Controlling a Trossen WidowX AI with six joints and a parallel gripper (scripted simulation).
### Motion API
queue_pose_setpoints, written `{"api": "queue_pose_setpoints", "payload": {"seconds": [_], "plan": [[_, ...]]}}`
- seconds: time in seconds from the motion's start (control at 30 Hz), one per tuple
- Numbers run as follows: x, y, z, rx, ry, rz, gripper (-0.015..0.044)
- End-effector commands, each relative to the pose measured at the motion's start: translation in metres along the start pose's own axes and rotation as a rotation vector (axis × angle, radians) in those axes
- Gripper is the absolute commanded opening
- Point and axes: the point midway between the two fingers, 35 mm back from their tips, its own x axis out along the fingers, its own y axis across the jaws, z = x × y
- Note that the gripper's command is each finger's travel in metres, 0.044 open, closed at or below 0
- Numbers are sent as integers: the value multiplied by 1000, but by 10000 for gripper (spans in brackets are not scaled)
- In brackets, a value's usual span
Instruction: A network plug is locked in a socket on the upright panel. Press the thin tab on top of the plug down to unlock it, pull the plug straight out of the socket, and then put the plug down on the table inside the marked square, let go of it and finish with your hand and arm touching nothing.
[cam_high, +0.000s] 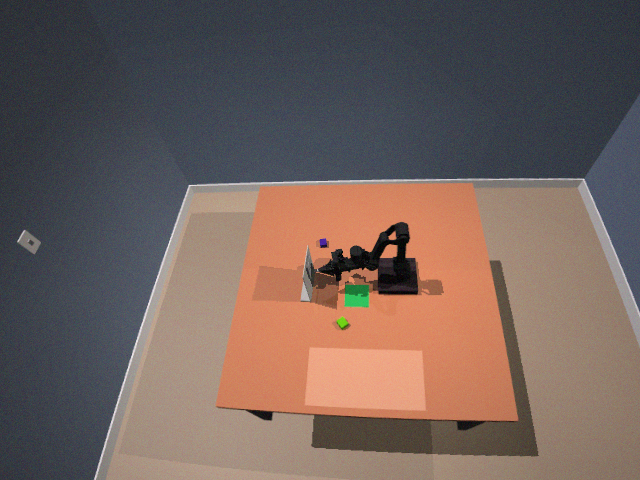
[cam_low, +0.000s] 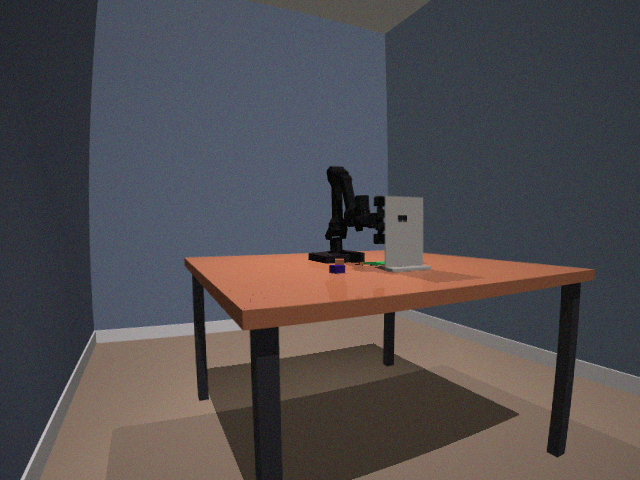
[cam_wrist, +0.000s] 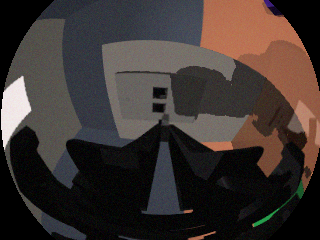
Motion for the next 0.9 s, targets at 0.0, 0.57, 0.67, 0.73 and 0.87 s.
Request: {"api": "queue_pose_setpoints", "payload": {"seconds": [0.0, 0.57, 0.67, 0.73, 0.87], "plan": [[-4, 4, -1, 1, -4, 11, 0], [-13, 3, -4, 1, -4, 11, 0], [-15, 3, -5, 1, -4, 10, 0], [-16, 3, -5, 1, -3, 10, 0], [-18, 3, -6, 2, -3, 10, 0]]}}
